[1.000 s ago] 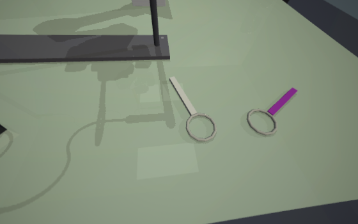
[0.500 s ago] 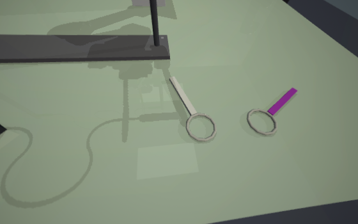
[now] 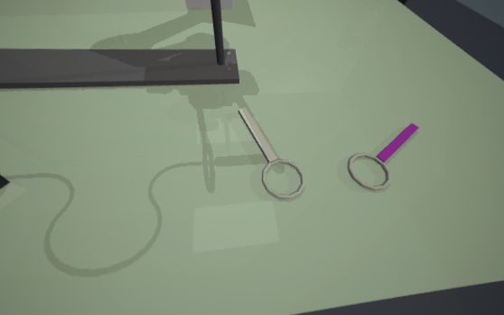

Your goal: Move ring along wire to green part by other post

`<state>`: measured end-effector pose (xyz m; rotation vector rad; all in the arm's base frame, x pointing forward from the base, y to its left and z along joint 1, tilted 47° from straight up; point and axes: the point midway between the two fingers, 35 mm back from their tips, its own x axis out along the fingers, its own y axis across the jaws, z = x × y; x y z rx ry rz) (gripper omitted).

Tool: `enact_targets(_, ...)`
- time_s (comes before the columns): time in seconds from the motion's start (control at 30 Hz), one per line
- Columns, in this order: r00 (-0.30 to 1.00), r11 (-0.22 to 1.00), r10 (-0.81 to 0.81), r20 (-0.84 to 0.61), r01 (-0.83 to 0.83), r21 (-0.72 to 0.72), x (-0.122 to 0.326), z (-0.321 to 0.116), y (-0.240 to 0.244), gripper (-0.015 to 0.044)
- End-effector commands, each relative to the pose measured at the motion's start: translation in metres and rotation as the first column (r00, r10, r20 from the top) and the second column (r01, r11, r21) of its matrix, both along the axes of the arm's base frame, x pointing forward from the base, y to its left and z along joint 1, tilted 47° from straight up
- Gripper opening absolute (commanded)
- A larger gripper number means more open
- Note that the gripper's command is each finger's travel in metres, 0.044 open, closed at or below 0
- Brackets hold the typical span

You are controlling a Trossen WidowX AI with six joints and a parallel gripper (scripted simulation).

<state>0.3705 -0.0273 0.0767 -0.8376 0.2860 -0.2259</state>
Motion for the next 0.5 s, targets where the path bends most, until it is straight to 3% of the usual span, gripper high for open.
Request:
enact_targets(0.0,1.0,1.0,0.001,0.002,-0.001,0.005,0.0,-0.004,0.004,-0.015)
enact_targets(0.47,1.0,1.0,0.002,0.003,-0.002,0.006,-0.001,-0.014,0.014,-0.015)
